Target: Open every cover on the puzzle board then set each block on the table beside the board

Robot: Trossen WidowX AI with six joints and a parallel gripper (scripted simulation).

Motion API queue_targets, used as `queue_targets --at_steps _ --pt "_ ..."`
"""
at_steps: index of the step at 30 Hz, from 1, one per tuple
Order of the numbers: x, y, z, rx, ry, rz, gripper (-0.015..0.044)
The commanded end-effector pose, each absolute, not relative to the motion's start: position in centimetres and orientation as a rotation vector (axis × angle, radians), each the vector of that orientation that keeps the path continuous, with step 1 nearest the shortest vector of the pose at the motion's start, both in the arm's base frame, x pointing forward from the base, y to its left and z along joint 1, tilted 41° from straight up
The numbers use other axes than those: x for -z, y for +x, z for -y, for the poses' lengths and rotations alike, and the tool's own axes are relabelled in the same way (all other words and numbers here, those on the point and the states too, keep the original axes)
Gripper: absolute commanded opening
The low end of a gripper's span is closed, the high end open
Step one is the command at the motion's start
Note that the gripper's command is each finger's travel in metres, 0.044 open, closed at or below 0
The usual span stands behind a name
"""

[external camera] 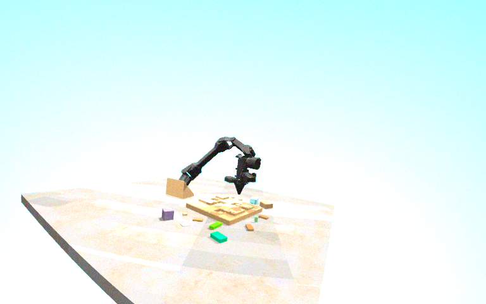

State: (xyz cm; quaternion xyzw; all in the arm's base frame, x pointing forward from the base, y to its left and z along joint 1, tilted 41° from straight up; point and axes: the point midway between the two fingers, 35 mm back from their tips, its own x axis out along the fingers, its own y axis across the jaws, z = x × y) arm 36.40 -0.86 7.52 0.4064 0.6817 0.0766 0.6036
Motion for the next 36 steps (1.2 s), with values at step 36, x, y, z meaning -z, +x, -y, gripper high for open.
queue_targets --at_steps 36 --pt "-4.7 36.6 -3.1 -0.609 0.485 -1.4 0.0"
